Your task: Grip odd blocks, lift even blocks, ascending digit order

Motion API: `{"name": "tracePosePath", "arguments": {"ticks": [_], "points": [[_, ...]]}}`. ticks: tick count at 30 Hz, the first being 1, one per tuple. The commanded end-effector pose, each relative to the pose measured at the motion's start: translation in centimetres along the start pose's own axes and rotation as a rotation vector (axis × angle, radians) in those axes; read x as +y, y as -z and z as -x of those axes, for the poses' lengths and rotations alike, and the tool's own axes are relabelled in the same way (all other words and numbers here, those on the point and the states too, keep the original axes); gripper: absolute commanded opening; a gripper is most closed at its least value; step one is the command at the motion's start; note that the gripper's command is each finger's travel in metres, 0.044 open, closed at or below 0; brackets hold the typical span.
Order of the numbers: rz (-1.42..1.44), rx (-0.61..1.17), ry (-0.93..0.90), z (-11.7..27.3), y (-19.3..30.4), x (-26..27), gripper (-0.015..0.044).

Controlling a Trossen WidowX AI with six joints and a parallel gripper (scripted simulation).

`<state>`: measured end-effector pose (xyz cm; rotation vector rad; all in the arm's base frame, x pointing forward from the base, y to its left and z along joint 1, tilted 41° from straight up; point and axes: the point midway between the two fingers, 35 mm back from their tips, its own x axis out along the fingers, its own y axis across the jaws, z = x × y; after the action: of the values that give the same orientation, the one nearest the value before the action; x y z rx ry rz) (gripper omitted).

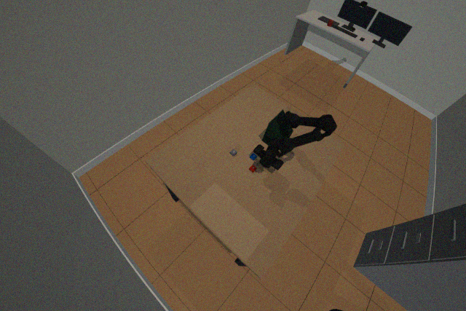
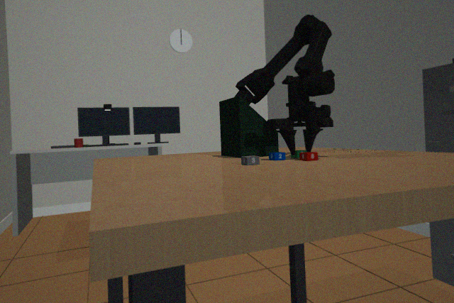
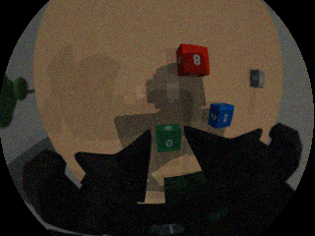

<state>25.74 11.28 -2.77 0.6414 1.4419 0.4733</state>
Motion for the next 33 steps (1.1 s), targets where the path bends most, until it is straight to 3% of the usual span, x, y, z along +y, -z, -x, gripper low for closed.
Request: {"name": "tracePosePath", "arguments": {"ticks": [1, 4, 16, 18, 23, 27, 33], "points": [[-0.006, -0.001, 0.003, 0.0, 0.0, -0.1, 0.033], [-0.006, -0.001, 0.003, 0.0, 0.0, -0.1, 0.04], [-0.006, -0.001, 0.004, 3.6, 0.0, -0.1, 0.04], [-0.006, -0.002, 0.007, 4.6, -0.2, -0.1, 0.0348], [-0.006, -0.002, 0.008, 11.4, -0.1, -0.1, 0.0216], [-0.006, -0.002, 0.007, 11.7, -0.1, -0.1, 0.012], [-0.006, -0.002, 0.007, 11.7, -0.1, -0.1, 0.012]]}}
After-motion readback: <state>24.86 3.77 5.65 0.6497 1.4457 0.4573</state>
